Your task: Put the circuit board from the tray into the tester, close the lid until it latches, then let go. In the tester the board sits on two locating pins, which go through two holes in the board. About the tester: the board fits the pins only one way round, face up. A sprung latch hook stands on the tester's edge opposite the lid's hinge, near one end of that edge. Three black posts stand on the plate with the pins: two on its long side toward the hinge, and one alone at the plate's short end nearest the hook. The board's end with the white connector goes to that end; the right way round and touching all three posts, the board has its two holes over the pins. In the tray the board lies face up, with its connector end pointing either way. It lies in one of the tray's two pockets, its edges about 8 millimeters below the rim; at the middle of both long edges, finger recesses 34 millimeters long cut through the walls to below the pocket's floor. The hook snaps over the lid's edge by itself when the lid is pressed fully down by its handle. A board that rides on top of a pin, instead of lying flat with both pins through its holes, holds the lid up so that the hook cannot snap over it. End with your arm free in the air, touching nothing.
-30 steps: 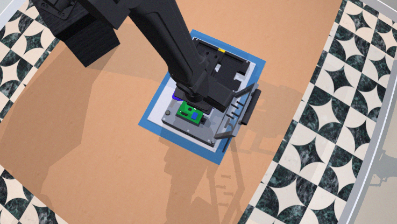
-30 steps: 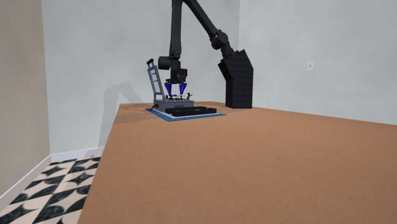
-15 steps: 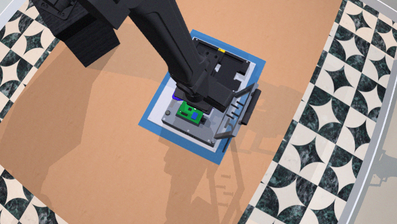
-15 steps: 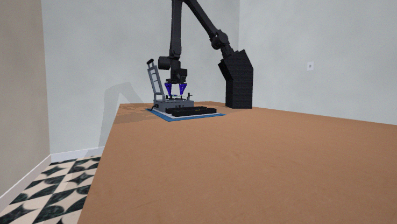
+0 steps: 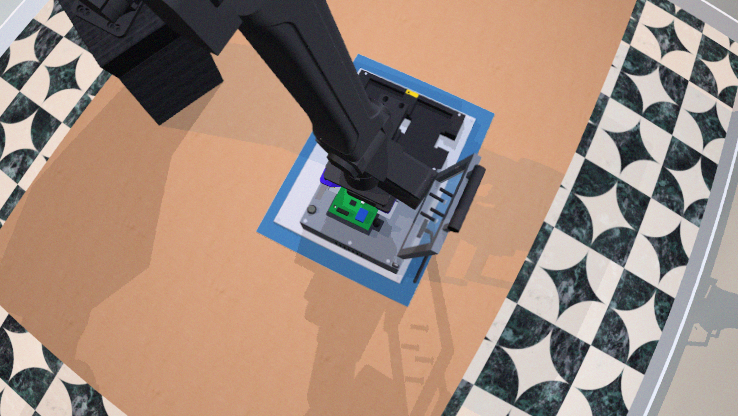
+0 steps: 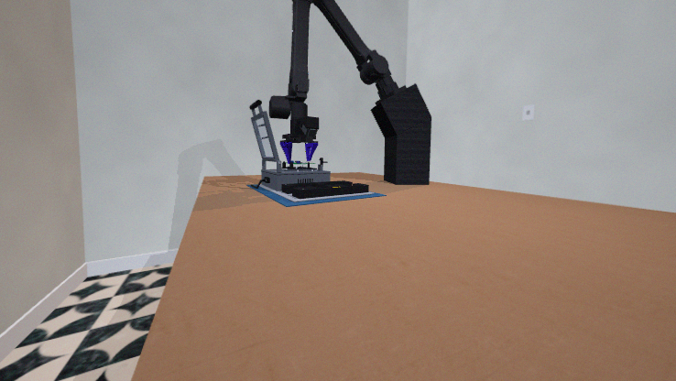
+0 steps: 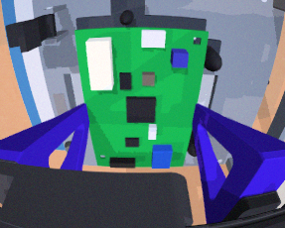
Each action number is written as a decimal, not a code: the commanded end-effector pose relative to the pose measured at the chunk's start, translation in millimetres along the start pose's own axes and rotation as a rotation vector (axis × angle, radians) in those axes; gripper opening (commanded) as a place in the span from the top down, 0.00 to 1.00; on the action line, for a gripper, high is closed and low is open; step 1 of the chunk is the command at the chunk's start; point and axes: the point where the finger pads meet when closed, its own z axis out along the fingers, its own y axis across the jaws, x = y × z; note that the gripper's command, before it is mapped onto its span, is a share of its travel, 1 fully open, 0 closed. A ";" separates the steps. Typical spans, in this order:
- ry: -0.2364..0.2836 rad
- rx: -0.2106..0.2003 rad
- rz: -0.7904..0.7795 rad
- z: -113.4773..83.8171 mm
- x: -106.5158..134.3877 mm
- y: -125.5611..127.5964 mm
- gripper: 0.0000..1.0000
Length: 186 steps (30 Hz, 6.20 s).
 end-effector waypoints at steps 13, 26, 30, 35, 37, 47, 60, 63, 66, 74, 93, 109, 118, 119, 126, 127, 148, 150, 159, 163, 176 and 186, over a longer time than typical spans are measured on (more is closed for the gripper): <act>0.004 0.016 0.012 -2.0 8.0 -2.4 0.28; 0.004 0.012 0.011 -1.3 7.6 -0.7 0.28; 0.004 0.011 0.011 -1.2 7.6 -0.4 0.28; 0.004 0.011 0.011 -1.2 7.6 -0.3 0.28; 0.004 0.011 0.011 -1.2 7.6 -0.2 0.28; 0.004 0.010 0.011 -1.1 7.5 -0.1 0.28; 0.004 0.010 0.008 -1.1 7.5 0.0 0.28; 0.004 0.010 0.008 -0.8 7.4 0.3 0.28; 0.004 0.010 0.008 -0.2 7.2 1.1 0.28; 0.003 0.008 0.008 1.8 6.7 2.6 0.28; 0.004 0.012 0.009 -0.1 7.2 1.7 0.28; 0.004 0.013 0.009 -0.5 7.3 1.4 0.28; 0.004 0.013 0.009 -0.6 7.3 1.3 0.28; 0.004 0.013 0.009 -0.6 7.3 1.3 0.28; 0.004 0.012 0.008 0.3 7.1 1.6 0.28; 0.004 0.011 0.008 0.7 7.1 1.8 0.28; 0.005 0.020 0.009 3.7 7.8 -3.0 0.28; 0.005 0.019 0.009 4.1 7.7 -2.9 0.28; 0.005 0.018 0.009 4.8 7.6 -2.8 0.28; 0.005 0.018 0.009 4.9 7.5 -2.8 0.28; 0.004 0.017 0.009 6.1 7.4 -2.7 0.28; 0.004 0.014 0.008 7.7 7.0 -2.2 0.28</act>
